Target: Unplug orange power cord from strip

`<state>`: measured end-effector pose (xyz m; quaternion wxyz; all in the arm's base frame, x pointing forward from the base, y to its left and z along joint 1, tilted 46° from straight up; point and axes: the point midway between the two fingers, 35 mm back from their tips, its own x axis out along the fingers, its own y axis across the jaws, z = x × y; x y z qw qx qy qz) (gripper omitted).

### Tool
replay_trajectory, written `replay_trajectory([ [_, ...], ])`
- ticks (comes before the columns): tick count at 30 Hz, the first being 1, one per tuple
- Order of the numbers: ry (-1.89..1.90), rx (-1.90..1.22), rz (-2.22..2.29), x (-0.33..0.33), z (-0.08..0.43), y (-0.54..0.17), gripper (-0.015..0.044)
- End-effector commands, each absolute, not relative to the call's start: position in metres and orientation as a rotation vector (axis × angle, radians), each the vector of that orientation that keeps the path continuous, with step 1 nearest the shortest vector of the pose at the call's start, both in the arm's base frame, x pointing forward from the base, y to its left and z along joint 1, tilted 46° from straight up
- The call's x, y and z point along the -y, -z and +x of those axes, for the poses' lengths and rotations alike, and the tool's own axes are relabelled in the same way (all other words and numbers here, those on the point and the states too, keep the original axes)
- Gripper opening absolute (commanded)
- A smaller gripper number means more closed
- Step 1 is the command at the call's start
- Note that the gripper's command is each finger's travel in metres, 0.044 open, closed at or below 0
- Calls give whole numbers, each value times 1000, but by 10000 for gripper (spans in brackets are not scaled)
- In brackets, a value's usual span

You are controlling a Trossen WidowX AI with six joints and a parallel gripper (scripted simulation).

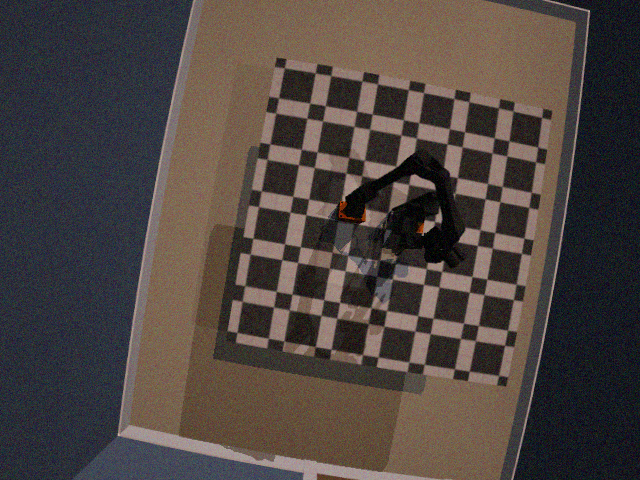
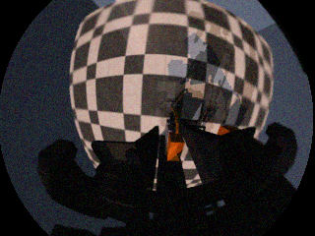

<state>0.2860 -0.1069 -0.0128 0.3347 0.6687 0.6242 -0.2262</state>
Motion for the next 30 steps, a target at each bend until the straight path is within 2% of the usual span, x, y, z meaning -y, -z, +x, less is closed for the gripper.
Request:
replay_trajectory([
  [1, 715, -1695, 1818, 105, 271, 17, 160],
  [30, 714, -1696, 1819, 83, 272, -5, 160],
])
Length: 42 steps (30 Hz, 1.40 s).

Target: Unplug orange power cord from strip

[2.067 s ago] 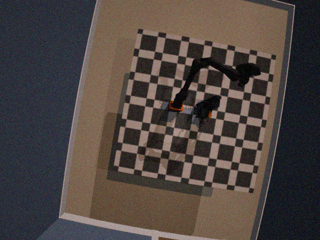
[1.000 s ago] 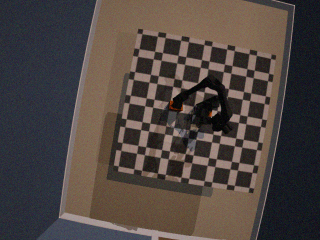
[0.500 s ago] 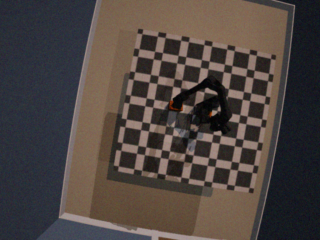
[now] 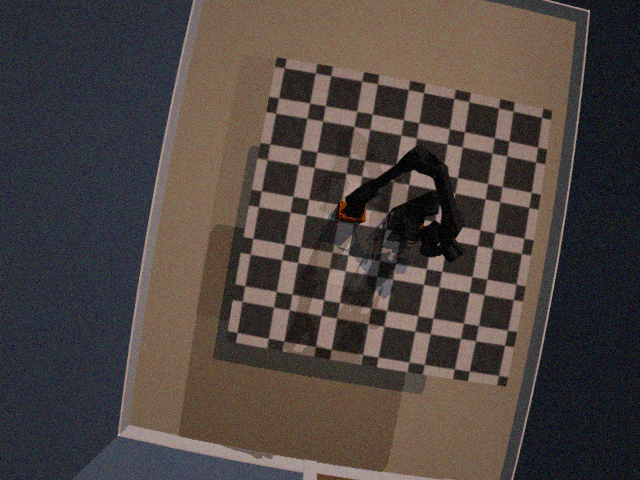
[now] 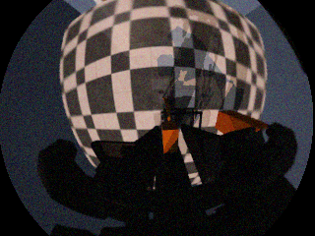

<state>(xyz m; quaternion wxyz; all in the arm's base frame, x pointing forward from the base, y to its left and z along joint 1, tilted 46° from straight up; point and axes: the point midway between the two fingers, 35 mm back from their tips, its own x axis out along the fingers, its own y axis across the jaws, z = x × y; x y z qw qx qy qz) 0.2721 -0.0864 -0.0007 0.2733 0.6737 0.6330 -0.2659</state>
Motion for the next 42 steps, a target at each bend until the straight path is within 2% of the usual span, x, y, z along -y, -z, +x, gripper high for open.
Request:
replay_trajectory([
  [1, 714, -1696, 1819, 82, 272, -6, 160],
  [21, 713, -1697, 1820, 68, 272, -3, 160],
  [25, 712, -1701, 1812, 70, 272, -4, 55],
  [33, 712, -1701, 1812, 70, 272, -4, 2],
  [42, 714, -1699, 1812, 78, 273, 2, 0],
])
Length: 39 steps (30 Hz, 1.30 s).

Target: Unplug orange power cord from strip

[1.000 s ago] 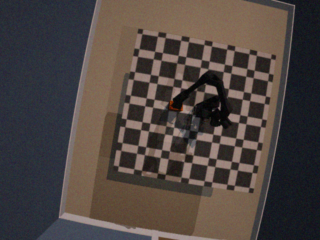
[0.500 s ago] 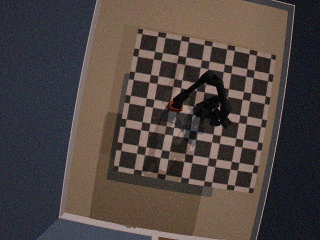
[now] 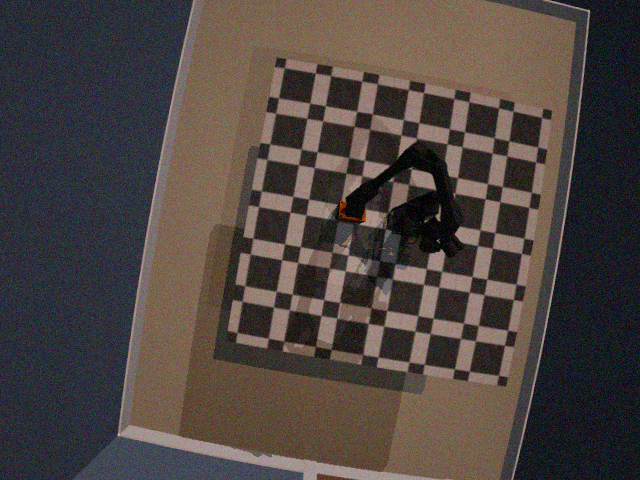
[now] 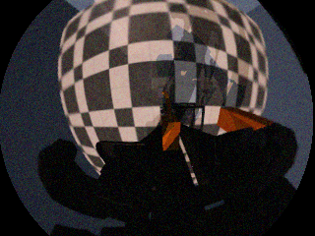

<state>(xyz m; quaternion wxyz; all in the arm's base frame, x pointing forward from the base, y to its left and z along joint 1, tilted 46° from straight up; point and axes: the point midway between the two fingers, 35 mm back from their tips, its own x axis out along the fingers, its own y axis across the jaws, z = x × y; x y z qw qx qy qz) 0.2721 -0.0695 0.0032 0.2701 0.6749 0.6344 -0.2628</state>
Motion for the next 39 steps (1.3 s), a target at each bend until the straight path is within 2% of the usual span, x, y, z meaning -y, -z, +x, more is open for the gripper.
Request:
replay_trajectory([
  [1, 714, -1699, 1812, 79, 273, 4, 0],
  [25, 717, -1694, 1814, 110, 272, 28, 0],
  [39, 715, -1694, 1818, 103, 272, 25, 368],
])
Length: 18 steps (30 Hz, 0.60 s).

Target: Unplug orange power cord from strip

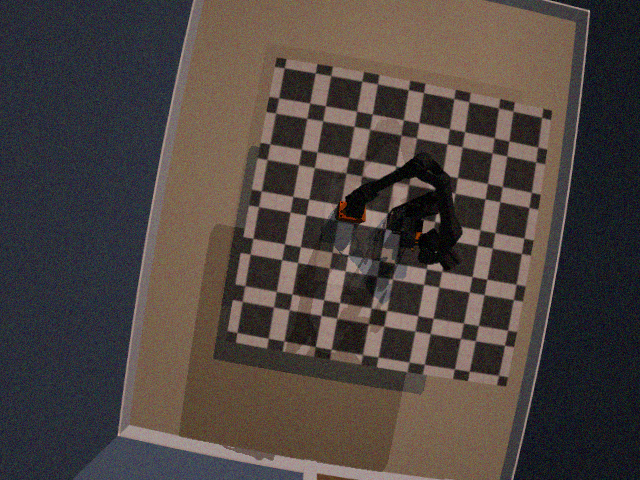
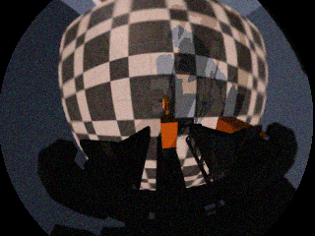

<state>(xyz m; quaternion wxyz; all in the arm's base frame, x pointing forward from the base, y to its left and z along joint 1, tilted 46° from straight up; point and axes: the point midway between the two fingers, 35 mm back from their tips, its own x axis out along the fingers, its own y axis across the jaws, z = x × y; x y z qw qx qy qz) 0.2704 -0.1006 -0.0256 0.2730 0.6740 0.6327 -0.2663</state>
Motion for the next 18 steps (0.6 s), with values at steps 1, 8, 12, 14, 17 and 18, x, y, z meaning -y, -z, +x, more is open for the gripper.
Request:
replay_trajectory([
  [1, 715, -1694, 1818, 107, 272, 28, 394],
  [8, 717, -1691, 1815, 152, 270, 58, 440],
  [12, 717, -1691, 1815, 152, 270, 58, 440],
  [14, 717, -1691, 1815, 152, 270, 58, 440],
  [17, 717, -1691, 1815, 152, 270, 58, 440],
  [18, 717, -1691, 1815, 152, 270, 58, 440],
])
